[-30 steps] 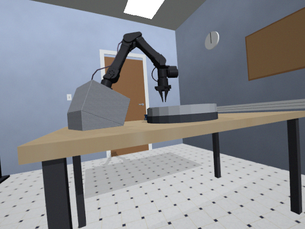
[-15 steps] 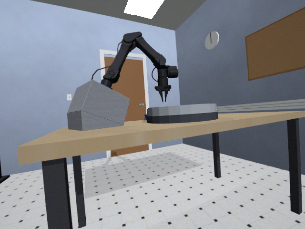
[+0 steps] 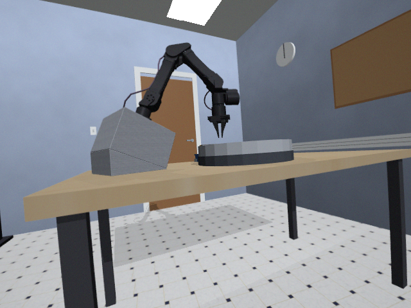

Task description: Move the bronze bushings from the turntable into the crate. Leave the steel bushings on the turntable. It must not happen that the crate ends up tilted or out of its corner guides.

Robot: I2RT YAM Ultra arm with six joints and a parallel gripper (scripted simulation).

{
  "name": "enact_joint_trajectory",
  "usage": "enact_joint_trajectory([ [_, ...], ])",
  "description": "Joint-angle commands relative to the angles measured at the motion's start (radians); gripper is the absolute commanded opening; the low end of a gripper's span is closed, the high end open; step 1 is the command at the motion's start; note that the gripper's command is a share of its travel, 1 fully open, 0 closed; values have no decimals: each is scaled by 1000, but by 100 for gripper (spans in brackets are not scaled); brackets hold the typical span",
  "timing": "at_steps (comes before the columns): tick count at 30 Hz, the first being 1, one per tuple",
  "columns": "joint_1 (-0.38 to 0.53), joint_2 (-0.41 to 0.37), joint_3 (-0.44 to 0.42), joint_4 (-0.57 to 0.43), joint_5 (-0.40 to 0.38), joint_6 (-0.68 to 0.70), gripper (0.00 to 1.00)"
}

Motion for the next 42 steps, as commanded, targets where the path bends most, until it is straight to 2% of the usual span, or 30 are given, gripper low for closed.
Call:
enact_joint_trajectory([
  [1,0,-26,-2,4,-8,6,15],
  [25,0,-26,-2,4,-8,6,15],
  [33,33,66,-39,94,12,31,15],
  [35,33,66,-39,94,12,31,15],
  [37,31,76,6,104,7,34,15],
  [42,27,52,6,104,6,32,15],
])
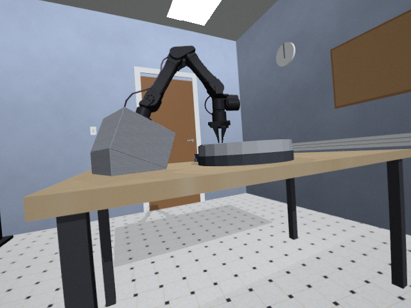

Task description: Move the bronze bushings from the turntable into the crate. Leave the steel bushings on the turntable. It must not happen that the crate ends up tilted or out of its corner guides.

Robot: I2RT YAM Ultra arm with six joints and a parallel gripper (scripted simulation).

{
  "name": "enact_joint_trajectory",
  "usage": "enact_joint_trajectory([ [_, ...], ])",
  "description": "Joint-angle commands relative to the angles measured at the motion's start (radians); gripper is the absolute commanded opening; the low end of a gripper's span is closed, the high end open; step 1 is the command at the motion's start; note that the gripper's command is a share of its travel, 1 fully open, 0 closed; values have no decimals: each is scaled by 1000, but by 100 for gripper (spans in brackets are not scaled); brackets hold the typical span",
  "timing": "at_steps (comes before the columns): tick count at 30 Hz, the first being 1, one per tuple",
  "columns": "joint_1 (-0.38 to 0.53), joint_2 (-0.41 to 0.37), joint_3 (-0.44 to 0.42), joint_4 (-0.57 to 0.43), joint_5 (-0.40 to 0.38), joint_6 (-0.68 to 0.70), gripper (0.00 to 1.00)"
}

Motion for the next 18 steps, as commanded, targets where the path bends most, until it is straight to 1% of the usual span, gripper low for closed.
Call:
enact_joint_trajectory([
  [1,1,-15,25,20,0,6,15],
  [18,1,-15,26,14,0,6,15],
])
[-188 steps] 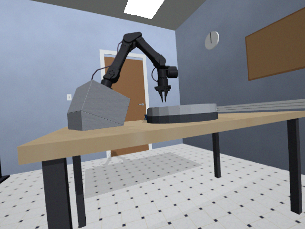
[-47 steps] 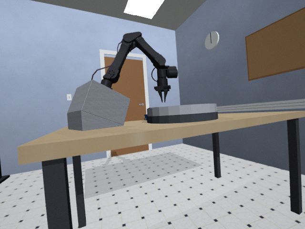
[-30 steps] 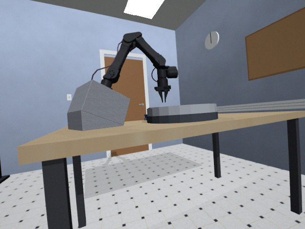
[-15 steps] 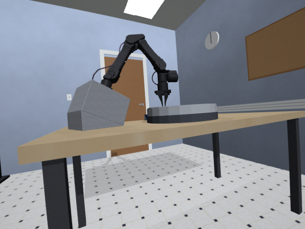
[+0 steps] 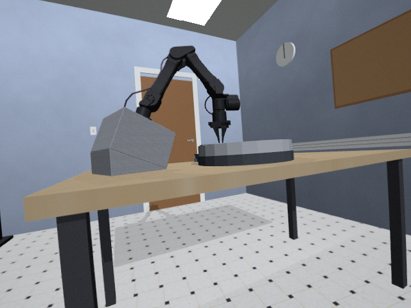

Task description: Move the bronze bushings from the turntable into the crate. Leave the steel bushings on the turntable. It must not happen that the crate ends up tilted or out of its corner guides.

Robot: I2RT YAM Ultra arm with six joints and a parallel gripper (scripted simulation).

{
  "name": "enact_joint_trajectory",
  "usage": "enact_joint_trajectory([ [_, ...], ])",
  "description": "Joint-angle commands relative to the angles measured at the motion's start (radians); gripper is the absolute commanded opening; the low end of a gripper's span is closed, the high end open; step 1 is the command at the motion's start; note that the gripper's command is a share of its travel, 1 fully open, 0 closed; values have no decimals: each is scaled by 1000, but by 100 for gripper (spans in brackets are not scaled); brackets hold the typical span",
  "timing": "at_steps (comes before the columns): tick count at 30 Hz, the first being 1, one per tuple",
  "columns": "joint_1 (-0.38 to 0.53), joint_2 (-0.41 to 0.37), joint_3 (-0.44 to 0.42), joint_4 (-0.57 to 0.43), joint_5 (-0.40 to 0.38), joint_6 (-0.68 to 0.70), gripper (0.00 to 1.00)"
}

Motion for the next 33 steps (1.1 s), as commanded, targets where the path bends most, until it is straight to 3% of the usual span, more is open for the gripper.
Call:
enact_joint_trajectory([
  [1,1,-14,26,8,0,6,15],
  [33,-1,13,32,-5,-1,4,15],
])
